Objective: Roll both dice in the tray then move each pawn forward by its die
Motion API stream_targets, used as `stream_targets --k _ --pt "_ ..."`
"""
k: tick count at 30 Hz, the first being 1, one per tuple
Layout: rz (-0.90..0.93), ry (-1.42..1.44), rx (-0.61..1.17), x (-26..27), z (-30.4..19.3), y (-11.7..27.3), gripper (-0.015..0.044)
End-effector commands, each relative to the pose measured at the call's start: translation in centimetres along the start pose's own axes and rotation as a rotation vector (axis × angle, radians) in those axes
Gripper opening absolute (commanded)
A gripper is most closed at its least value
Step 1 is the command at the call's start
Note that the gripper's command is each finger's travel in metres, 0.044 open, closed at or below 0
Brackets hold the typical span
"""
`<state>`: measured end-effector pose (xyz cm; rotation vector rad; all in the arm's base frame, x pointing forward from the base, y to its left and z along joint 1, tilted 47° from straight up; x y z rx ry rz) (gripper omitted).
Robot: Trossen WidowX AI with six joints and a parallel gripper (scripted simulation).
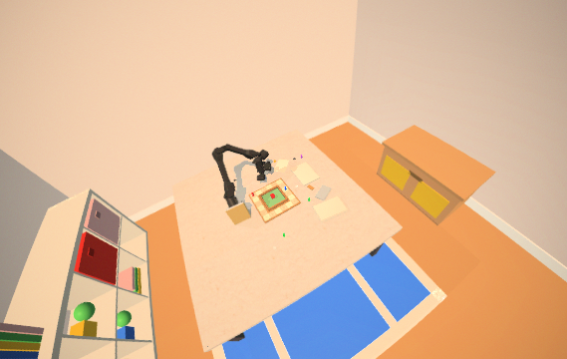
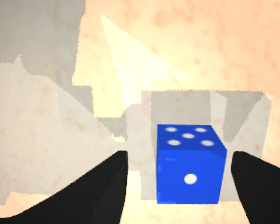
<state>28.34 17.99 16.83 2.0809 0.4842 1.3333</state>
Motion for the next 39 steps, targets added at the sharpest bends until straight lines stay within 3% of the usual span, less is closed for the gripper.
stream_targets --k 1,9,12,30,39 --pt "-0.005 -0.008 -0.004 -0.2 0.0 -0.2 0.0144" --pt "-0.005 -0.008 -0.004 -0.2 0.0 -0.2 0.0071" --pt "-0.007 -0.008 -0.005 -0.2 0.1 0.2 0.0000" --pt "-0.012 -0.008 -0.007 -0.3 -0.7 11.6 0.0000" --pt "-0.020 -0.089 -0.015 -1.8 0.8 11.6 0.0000"
Point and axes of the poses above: the point midway between the two fingers, 35 mm back from their tips, its own y axis back along the fingers, its own x axis across the jaws, z = x × y, the point moved 7 cm from there along y, back along the fingers, and after that the axes turned 2 degrees about -y, right-handed, at the moved point
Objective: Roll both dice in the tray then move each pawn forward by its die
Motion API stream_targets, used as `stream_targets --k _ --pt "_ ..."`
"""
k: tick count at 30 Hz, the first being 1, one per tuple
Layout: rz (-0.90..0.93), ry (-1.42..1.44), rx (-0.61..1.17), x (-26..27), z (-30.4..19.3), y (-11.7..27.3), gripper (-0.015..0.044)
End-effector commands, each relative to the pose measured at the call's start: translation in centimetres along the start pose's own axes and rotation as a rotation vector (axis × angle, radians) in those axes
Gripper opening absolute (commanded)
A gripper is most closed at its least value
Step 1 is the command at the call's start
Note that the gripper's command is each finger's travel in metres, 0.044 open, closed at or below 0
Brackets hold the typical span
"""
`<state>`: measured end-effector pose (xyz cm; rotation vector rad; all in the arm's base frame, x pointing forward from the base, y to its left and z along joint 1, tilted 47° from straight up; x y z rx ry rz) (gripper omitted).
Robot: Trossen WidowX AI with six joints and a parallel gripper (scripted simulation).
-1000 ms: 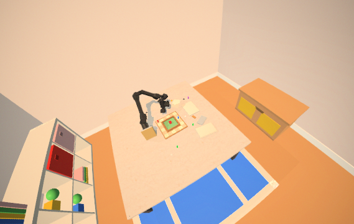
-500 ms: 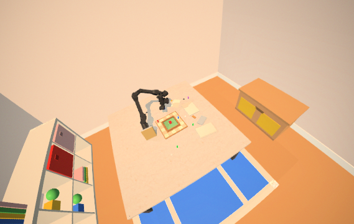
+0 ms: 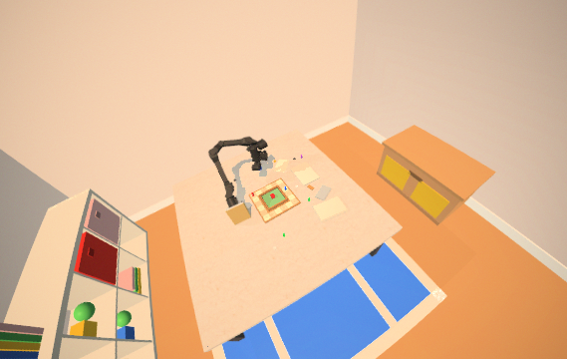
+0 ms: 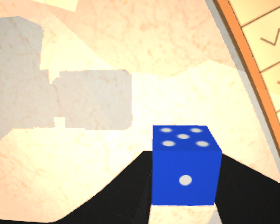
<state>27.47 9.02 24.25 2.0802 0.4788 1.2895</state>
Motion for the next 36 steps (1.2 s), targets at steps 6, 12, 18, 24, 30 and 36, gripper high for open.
stream_targets --k 6,12,18,24,30,36 --pt "-0.020 -0.256 -0.019 -5.2 4.6 -0.8 0.0000" --pt "-0.029 -0.453 -0.028 -9.8 7.2 -1.5 0.0000" --pt "-0.030 -0.649 -0.030 -14.7 8.8 -2.2 0.0000" --pt "-0.023 -0.844 -0.023 -19.5 9.4 -2.9 0.0000" --pt "-0.009 -1.036 -0.006 -24.0 9.0 -3.7 0.0000" --pt "-0.005 -1.083 0.000 -25.1 8.8 -3.9 0.0000"
Point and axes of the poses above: the point midway between the two fingers, 35 mm back from their tips, its own y axis back along the fingers, its own x axis across the jaws, z = x × y, the point moved 7 cm from there along y, back along the fingers, and after that the axes turned 2 degrees about -y, right-handed, at the moved point
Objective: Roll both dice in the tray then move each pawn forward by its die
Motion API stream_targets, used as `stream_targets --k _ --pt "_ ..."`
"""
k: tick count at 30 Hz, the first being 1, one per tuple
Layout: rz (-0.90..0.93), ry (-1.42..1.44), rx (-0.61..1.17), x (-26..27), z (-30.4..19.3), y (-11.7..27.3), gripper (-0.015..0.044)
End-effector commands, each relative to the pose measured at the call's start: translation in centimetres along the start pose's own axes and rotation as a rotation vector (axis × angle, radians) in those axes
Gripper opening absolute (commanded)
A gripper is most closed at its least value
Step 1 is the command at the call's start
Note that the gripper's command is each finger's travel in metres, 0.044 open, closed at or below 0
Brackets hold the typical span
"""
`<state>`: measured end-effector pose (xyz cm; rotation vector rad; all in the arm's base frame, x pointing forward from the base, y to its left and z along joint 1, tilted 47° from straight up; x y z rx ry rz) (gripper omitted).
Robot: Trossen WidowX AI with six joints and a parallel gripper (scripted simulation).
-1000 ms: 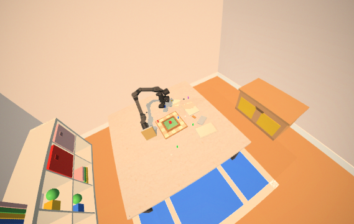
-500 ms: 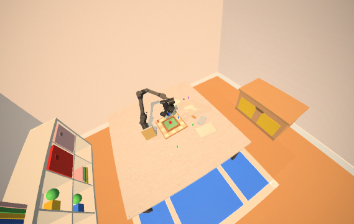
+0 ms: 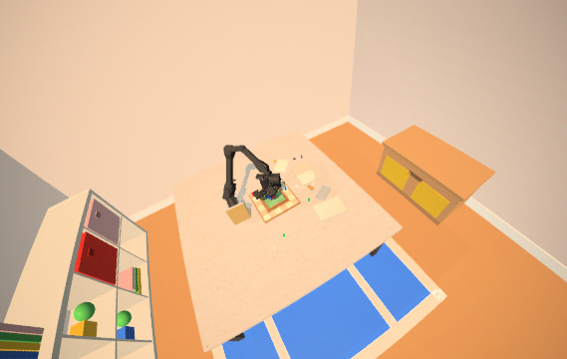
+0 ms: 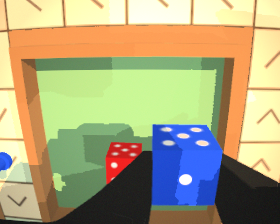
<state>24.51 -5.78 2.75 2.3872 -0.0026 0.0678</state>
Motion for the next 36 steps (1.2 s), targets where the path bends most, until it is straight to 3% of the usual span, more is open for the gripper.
stream_targets --k 1,15,28,36 --pt "-0.001 -0.031 0.000 -0.5 0.5 -0.2 0.0000" --pt "-0.127 -0.036 -0.399 -0.7 -2.0 -2.0 0.0000" --pt "-0.015 -0.031 -0.807 -1.4 -4.4 -3.8 0.0000" --pt "0.014 -0.030 -0.847 -0.9 -5.7 -2.6 0.0000"
Point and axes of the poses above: the point midway between the two fingers, 35 mm back from their tips, its own y axis back along the fingers, its own x axis across the jaws, z = x × y, the point moved 7 cm from there along y, back along the fingers, and after that the axes turned 2 degrees about -y, right-handed, at the moved point
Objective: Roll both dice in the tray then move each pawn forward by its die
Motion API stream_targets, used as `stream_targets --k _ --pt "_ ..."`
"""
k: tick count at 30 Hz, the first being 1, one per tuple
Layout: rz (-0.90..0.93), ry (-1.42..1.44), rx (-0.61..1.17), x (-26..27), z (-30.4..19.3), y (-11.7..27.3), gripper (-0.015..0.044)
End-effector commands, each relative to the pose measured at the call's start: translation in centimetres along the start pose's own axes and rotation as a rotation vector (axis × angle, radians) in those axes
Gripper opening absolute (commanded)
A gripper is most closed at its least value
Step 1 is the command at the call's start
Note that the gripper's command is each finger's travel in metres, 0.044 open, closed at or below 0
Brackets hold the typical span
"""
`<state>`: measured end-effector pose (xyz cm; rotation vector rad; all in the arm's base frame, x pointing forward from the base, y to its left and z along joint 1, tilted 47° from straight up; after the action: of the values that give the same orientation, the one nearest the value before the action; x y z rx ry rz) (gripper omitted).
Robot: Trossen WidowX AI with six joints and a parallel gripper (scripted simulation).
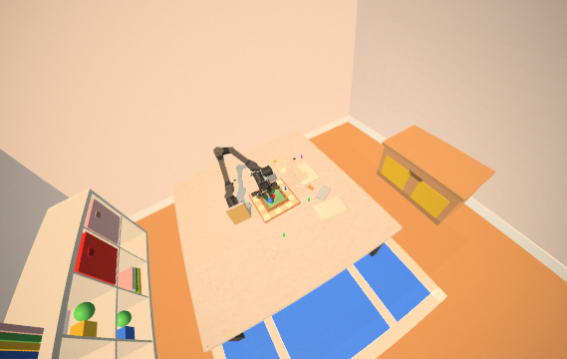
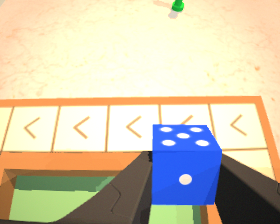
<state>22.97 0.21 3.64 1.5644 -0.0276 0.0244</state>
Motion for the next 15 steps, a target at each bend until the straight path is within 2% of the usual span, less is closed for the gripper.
stream_targets --k 1,3,15 --pt "0.018 -0.013 -0.023 0.7 0.4 2.7 0.0000" --pt "0.019 -0.013 -0.023 1.0 0.4 3.9 0.0000" --pt "0.018 -0.013 -0.023 0.8 0.4 3.8 0.0000"
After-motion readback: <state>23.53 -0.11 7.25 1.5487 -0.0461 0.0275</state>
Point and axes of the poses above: the point midway between the two fingers, 35 mm back from their tips, its own y axis back along the fingers, its own x axis across the jaws, z = x × y, the point moved 7 cm from there along y, back along the fingers, and after that the axes turned 2 degrees about -y, right-handed, at the moved point
